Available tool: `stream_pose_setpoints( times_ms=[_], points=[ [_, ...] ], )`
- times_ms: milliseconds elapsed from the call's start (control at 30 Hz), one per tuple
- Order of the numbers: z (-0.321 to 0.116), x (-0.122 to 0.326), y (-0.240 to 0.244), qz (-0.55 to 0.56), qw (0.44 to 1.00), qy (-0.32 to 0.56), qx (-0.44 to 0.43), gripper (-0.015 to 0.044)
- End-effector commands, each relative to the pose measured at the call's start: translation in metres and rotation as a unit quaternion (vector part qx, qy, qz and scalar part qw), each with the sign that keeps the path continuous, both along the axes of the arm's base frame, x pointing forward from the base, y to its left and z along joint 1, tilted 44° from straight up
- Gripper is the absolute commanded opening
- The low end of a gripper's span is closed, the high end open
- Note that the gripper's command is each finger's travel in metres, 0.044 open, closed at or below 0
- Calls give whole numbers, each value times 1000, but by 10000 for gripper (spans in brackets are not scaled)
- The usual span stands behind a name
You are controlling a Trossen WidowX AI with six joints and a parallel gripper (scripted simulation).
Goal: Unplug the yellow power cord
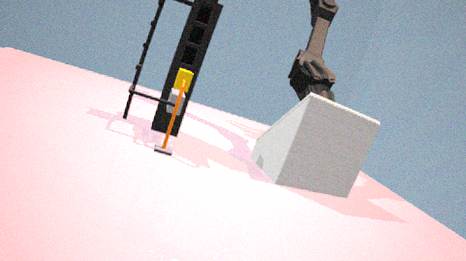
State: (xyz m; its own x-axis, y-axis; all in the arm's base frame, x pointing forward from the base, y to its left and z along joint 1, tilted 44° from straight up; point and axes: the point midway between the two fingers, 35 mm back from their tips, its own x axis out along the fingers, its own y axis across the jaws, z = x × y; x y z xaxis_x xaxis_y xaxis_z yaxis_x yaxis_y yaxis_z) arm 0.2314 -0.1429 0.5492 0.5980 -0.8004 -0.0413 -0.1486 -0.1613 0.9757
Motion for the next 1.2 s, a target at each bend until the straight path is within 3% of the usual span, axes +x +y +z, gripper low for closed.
stream_pose_setpoints(
  times_ms=[0,300,567,867,1167],
  points=[
    [-19,25,8,30,996,82,-34,160],
    [-82,94,43,125,933,305,-147,160],
    [-164,152,100,248,769,507,-299,160],
    [-272,180,179,374,464,643,-482,160],
    [-382,164,253,443,84,639,-623,160]
  ],
)
